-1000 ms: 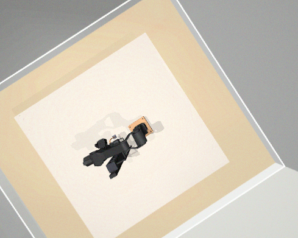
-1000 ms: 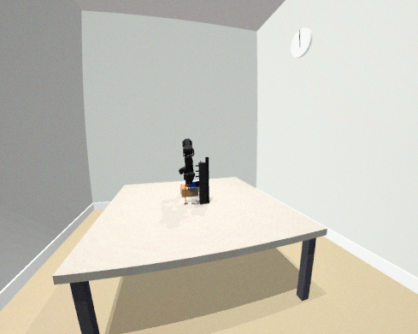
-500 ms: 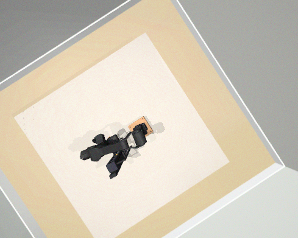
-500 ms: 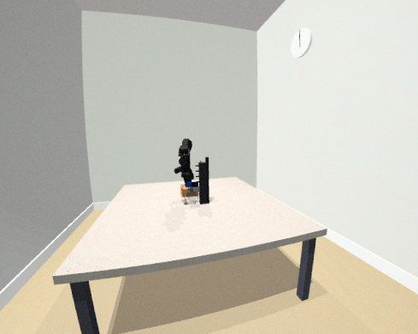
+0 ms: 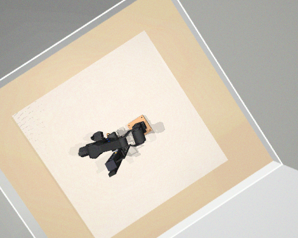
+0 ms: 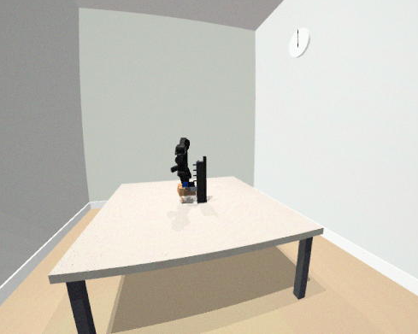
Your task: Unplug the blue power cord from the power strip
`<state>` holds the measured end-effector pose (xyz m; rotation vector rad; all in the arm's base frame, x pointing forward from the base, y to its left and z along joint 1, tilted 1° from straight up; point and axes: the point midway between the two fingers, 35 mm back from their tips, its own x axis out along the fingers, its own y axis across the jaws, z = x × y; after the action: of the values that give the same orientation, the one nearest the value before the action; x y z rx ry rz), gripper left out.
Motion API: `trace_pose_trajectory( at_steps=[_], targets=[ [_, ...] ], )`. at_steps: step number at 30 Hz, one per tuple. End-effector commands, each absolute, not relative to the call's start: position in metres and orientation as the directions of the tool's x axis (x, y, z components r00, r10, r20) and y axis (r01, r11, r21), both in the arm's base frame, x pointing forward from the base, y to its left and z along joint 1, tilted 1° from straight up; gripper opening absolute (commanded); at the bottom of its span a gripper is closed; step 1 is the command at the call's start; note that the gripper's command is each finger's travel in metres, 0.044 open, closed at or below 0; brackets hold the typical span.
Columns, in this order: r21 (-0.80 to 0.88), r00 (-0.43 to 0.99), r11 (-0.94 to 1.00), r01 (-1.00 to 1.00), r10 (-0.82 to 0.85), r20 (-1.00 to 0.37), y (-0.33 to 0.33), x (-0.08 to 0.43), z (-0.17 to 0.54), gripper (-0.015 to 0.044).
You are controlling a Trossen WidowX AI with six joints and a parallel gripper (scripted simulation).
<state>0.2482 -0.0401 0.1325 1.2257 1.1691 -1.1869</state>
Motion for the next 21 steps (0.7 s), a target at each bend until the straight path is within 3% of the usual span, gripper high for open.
trace_pose_trajectory(
  at_steps=[1,4,9,21],
  targets=[
    [0.04,0.04,-0.008,0.999,-0.013,-0.999,-0.042,0.248,0.132,0.0368],
    [0.04,0.04,-0.008,0.999,-0.015,-0.999,-0.057,0.249,0.136,0.044],
    [0.04,0.04,-0.008,0.999,-0.018,-0.999,-0.099,0.247,0.144,0.044],
    [0.04,0.04,-0.008,0.999,-0.018,-0.999,-0.101,0.247,0.145,0.044]
  ],
)
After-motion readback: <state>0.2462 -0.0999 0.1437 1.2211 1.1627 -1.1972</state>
